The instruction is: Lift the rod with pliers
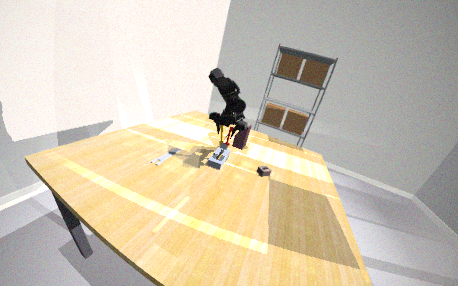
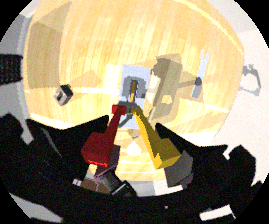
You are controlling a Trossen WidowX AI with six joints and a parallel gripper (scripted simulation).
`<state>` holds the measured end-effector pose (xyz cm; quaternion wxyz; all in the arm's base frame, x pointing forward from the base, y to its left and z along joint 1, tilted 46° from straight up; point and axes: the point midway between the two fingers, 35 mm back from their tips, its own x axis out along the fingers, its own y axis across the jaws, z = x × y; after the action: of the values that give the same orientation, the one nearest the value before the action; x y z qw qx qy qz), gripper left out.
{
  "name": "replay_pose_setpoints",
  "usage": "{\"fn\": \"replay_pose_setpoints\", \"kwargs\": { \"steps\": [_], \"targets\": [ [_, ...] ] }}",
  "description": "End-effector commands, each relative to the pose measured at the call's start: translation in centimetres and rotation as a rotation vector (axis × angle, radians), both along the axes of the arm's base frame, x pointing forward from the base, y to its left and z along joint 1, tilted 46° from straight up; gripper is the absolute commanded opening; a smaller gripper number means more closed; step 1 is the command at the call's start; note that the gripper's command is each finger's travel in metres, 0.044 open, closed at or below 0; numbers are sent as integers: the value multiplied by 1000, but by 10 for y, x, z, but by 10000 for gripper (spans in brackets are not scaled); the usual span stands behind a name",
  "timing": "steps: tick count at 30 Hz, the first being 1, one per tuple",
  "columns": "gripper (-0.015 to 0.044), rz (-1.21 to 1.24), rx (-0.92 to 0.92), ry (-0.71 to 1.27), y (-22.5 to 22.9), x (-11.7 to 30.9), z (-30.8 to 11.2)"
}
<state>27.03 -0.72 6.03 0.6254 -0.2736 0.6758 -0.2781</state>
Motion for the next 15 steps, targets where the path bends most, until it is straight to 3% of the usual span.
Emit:
{"fn": "replay_pose_setpoints", "kwargs": {
  "steps": [1,15],
  "targets": [
    [317,15,-1,6,-2,-1,3],
    [317,16,-3,6,-4,0,4]
  ]
}}
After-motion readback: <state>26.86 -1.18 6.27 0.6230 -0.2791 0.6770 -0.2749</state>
